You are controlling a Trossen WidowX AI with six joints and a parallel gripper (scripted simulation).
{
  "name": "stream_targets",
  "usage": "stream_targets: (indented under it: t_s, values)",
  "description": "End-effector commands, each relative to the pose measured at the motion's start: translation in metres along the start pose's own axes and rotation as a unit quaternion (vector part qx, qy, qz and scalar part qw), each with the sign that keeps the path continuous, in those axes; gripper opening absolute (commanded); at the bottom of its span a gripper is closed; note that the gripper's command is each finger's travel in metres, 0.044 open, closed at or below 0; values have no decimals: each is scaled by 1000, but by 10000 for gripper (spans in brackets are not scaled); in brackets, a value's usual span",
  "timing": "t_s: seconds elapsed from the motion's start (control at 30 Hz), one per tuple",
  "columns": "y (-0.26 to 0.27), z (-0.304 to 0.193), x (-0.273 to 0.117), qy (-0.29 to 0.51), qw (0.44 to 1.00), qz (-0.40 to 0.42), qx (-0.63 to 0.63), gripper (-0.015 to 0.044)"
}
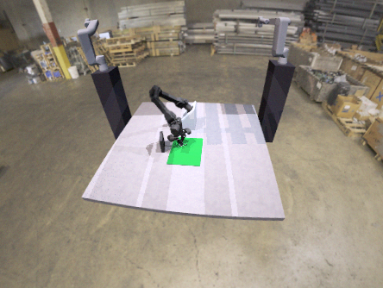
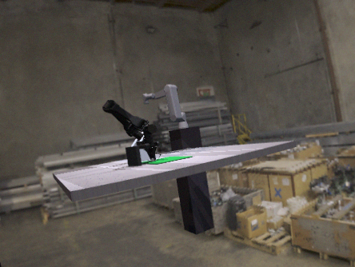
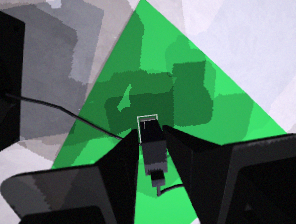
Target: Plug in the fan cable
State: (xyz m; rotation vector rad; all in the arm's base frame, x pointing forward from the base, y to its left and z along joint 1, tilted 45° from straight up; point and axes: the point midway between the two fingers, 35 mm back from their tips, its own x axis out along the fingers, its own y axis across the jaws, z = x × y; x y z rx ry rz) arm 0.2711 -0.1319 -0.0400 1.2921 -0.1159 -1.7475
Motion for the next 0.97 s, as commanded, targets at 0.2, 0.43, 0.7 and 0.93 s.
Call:
stream_targets:
  t_s: [0.2, 0.43, 0.7, 0.93]
  values:
    - [0, -1, -9, 1, 1000, -1, 0, 260]
    - [0, -1, -55, 0, 1000, 0, 1, 260]
    - [3, -55, -58, 2, 1000, -1, 2, 260]
    - [-10, -121, -57, 3, 1000, -1, 4, 260]
